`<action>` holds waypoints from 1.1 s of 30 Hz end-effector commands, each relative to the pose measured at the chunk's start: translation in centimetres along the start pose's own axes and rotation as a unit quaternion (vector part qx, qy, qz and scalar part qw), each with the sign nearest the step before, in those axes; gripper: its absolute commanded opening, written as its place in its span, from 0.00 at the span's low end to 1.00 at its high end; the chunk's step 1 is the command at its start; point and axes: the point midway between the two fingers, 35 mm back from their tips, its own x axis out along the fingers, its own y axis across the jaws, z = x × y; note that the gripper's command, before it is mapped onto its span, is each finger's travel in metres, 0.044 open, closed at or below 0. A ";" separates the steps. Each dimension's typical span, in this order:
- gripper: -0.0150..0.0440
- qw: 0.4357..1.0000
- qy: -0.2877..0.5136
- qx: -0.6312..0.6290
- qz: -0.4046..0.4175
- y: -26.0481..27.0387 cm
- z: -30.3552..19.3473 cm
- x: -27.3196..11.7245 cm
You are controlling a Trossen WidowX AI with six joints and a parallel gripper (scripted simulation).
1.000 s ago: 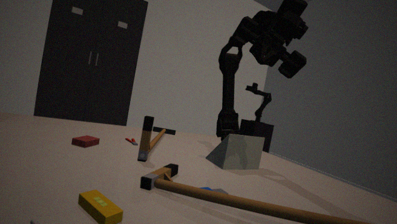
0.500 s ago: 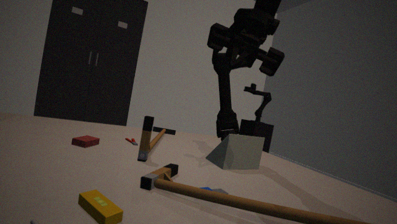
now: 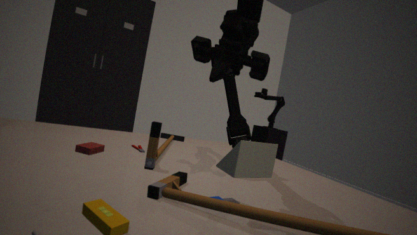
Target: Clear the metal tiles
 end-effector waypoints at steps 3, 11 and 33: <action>0.25 0.999 0.025 0.045 -0.005 -2.3 -0.7 1.8; 0.25 0.994 0.055 0.098 -0.010 -5.0 -1.8 4.0; 0.25 0.968 0.125 0.217 -0.027 -10.9 -5.4 8.8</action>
